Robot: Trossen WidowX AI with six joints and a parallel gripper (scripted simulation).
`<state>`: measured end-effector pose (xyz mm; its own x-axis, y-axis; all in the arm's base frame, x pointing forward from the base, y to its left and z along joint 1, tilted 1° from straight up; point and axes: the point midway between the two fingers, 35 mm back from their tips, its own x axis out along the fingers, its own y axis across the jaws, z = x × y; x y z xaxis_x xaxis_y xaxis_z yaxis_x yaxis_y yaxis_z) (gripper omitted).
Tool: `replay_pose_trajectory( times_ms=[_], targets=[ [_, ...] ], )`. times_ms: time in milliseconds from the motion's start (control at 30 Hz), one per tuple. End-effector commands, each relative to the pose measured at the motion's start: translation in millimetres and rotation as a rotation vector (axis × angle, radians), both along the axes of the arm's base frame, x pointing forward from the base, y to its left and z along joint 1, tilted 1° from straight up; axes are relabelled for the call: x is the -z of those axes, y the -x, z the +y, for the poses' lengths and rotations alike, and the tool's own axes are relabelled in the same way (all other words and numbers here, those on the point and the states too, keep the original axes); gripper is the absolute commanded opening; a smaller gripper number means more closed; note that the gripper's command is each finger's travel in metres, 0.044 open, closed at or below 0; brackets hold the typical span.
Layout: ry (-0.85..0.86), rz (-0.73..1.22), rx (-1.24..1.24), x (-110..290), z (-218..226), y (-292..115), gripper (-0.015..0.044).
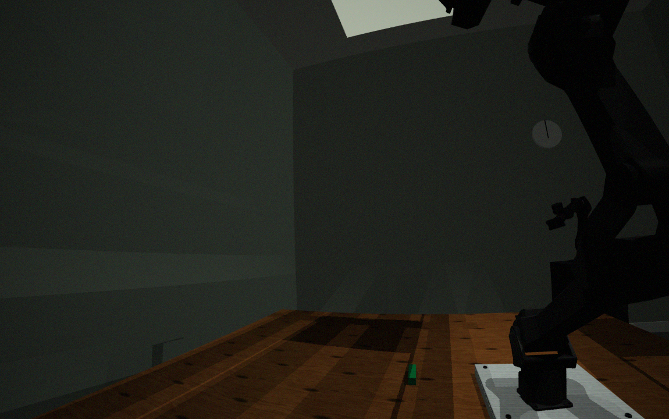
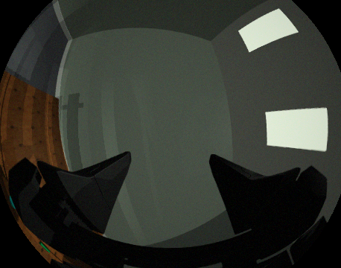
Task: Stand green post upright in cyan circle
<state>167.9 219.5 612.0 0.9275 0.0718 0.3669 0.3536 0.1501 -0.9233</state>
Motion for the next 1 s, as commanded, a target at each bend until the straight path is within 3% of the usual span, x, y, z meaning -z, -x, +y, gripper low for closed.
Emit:
replay_pose_trajectory(
  times_ms=[0,200,567,767,967],
  targets=[
    [-0.01,-0.004,-0.004,-1.4,-1.8,1.1,0.0374],
    [-0.334,-0.122,-0.134,-39.2,-67.2,30.9,0.0233],
    [-1.022,-0.318,-0.298,-57.7,-236.3,52.8,0.0233],
    [-1.402,-0.391,-0.307,-28.1,-328.6,39.6,0.0233],
    [-1.775,-0.435,-0.242,28.6,-406.1,12.8,0.0233]
  ],
)
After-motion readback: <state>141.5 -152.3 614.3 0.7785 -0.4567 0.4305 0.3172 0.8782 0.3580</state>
